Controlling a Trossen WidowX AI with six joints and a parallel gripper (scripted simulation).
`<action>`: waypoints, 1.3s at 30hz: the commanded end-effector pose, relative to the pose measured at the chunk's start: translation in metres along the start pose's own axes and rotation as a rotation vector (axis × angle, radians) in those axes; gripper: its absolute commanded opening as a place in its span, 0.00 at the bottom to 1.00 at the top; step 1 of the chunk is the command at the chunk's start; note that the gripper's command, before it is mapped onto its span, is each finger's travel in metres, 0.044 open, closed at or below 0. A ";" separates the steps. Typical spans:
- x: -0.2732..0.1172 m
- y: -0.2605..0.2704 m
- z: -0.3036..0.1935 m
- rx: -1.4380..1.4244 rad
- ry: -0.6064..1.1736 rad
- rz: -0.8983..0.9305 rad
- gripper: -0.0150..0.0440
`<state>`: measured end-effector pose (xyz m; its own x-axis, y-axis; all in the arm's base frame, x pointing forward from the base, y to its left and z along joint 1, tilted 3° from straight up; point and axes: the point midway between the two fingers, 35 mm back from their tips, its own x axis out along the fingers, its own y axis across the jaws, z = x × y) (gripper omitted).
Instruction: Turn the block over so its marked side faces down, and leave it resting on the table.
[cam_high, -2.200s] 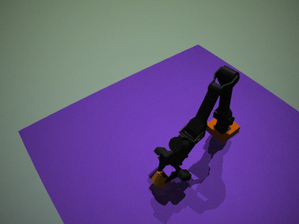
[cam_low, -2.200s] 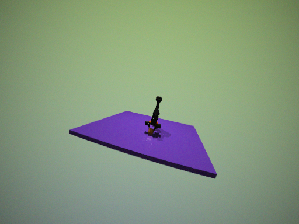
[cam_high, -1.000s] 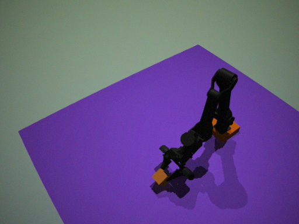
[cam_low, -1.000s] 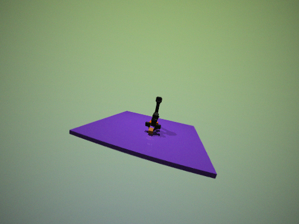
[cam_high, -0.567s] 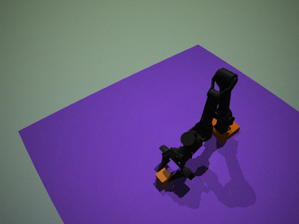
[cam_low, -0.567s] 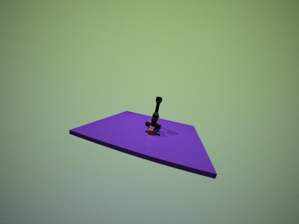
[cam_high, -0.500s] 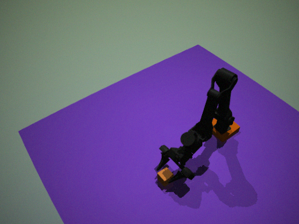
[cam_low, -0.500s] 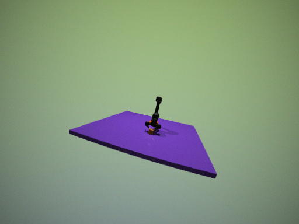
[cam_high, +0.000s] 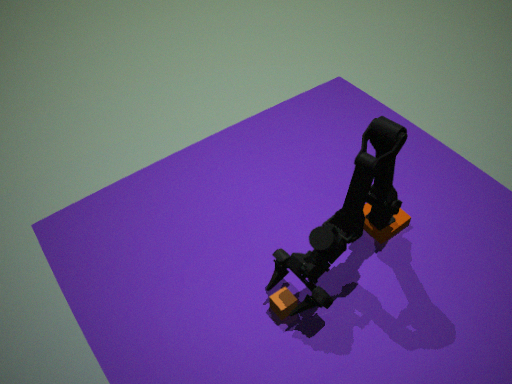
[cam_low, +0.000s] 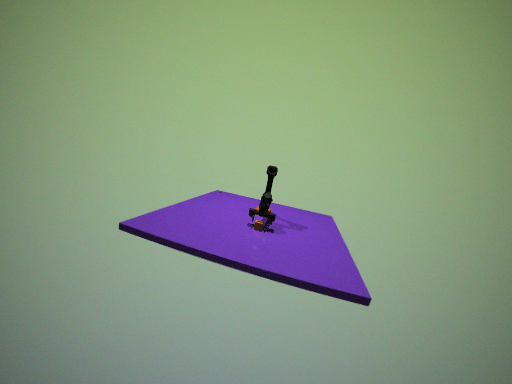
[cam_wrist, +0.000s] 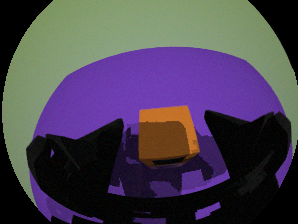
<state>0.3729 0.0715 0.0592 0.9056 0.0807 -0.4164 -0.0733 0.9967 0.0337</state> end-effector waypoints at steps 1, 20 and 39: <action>0.000 -0.001 0.000 -0.003 -0.001 -0.004 1.00; 0.002 0.000 0.002 -0.004 0.024 -0.004 1.00; -0.050 0.000 0.053 -0.001 0.546 -0.005 1.00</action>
<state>0.3722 0.0703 0.0896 0.6566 0.0557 -0.7522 -0.0740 0.9972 0.0092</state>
